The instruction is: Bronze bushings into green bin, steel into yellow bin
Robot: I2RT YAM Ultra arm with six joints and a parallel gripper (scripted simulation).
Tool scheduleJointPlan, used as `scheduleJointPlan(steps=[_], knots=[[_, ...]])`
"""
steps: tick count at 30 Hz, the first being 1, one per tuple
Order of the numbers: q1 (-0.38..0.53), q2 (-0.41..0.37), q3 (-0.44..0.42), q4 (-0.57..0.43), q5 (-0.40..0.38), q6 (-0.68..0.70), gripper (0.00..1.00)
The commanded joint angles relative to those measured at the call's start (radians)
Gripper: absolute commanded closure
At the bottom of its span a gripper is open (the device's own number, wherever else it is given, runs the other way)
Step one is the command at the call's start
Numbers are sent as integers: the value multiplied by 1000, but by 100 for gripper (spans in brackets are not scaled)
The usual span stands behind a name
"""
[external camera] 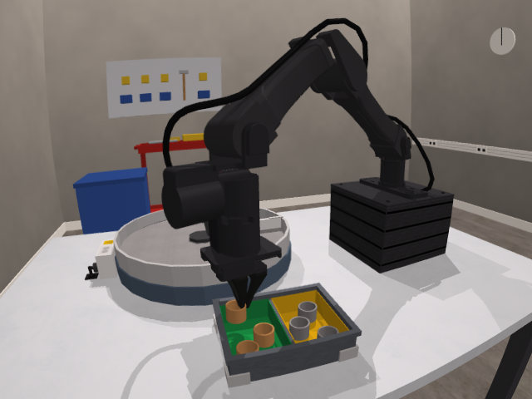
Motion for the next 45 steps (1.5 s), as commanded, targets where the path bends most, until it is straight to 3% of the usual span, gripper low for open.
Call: scheduleJointPlan(steps=[1,45], knots=[[8,18,-20,25,5,6,100],[8,34,-6,41,5,7,100]])
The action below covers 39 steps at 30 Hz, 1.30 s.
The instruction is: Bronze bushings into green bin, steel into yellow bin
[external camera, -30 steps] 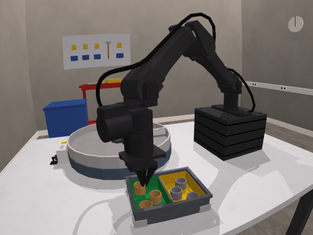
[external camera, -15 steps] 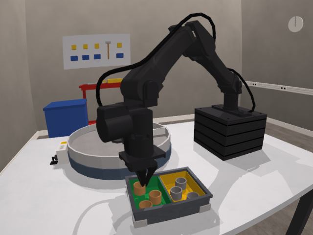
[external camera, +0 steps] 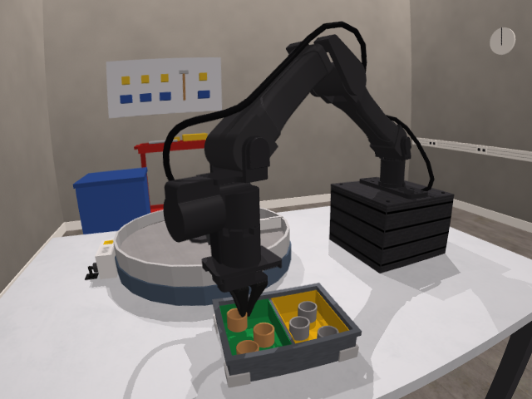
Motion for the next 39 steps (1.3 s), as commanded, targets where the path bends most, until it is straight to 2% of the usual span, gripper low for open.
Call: scheduleJointPlan(steps=[1,13,17,18,39], knots=[[8,2,3,2,5,7,100],[8,10,-23,18,5,6,100],[8,11,-11,14,5,7,100],[8,-23,-12,15,4,7,100],[8,-23,1,6,4,7,100]])
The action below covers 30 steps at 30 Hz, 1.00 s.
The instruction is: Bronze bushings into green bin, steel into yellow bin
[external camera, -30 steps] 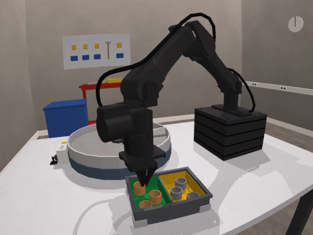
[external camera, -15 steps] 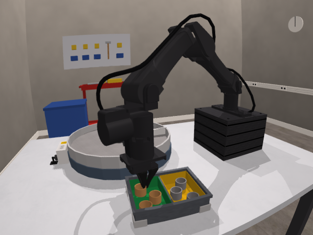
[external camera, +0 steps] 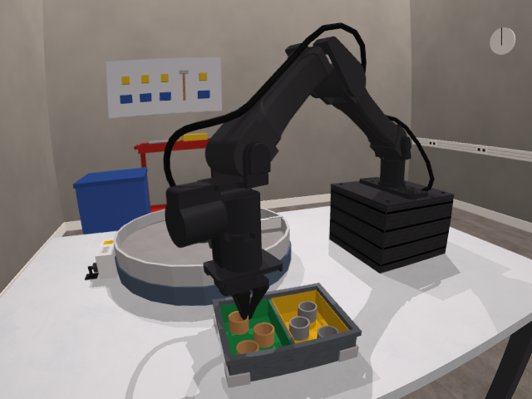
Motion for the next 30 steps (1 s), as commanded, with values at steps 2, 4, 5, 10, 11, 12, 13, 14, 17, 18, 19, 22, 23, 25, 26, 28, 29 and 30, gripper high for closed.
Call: scheduleJointPlan(steps=[2,4,5,10,11,12,13,14,17,18,19,22,23,25,26,28,29,30], knots=[[8,-34,9,-6,4,7,100],[8,-34,9,-6,4,7,100],[8,-34,9,-6,4,7,100],[8,-34,9,-6,4,7,100],[8,-34,9,-6,4,7,100],[8,-34,9,-6,4,7,100],[8,-34,9,-6,4,7,100],[8,-34,9,-6,4,7,100],[8,-34,26,-13,4,7,100],[8,-32,29,-15,4,7,100],[8,-21,32,-16,4,7,100],[8,-1,37,-19,4,7,100],[8,-1,38,-19,4,7,100],[8,-1,38,-19,4,7,100],[8,-1,38,-19,4,7,100],[8,-1,38,-19,4,7,100],[8,-1,38,-19,4,7,100],[8,-1,38,-19,4,7,100]])
